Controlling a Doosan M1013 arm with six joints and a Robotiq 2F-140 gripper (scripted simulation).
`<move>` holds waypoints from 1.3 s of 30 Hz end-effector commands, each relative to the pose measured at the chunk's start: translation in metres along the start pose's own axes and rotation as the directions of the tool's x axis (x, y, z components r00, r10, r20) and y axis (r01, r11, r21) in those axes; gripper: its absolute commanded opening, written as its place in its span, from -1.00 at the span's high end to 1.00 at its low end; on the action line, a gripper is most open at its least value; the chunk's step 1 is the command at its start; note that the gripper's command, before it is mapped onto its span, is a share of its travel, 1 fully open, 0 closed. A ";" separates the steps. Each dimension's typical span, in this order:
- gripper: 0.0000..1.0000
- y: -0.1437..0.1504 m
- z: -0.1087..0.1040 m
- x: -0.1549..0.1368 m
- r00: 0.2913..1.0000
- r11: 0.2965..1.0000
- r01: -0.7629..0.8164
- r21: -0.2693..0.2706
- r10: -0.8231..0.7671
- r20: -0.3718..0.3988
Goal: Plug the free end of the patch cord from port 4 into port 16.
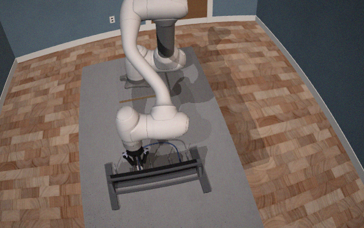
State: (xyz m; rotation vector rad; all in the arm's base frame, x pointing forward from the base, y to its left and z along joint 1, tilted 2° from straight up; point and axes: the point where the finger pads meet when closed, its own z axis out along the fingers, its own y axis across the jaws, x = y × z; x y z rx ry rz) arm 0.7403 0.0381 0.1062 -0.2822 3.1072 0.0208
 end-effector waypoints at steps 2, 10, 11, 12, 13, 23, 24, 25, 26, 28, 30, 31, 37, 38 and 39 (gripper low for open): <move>1.00 0.000 0.000 0.000 1.000 1.000 0.000 0.000 0.000 0.001; 1.00 0.000 0.000 0.000 1.000 1.000 0.000 0.000 0.000 0.001; 1.00 0.000 0.000 0.000 1.000 1.000 0.000 0.000 0.000 0.001; 1.00 0.000 0.000 0.000 1.000 1.000 0.000 0.000 0.000 0.001; 1.00 0.000 0.000 0.000 1.000 1.000 0.000 0.000 0.000 0.001; 0.55 0.000 0.000 0.000 1.000 1.000 0.000 0.000 0.000 0.001; 0.55 0.000 0.000 0.000 1.000 1.000 0.000 0.000 0.000 0.001; 0.55 0.000 0.000 0.000 1.000 1.000 0.000 0.000 0.000 0.001; 0.55 0.000 0.000 0.000 1.000 1.000 0.000 0.000 0.000 0.001; 0.55 0.000 0.000 0.000 1.000 1.000 0.000 0.000 0.000 0.001; 0.55 0.000 0.000 0.000 1.000 1.000 0.000 0.000 0.000 0.001; 0.55 0.000 0.000 0.000 1.000 1.000 0.000 0.000 0.000 0.001; 0.55 0.000 0.000 0.000 1.000 1.000 0.000 0.000 0.000 0.001; 0.55 0.000 0.000 0.000 1.000 1.000 0.000 0.000 0.000 0.001; 0.55 0.000 0.000 0.000 1.000 1.000 0.000 0.000 0.000 0.001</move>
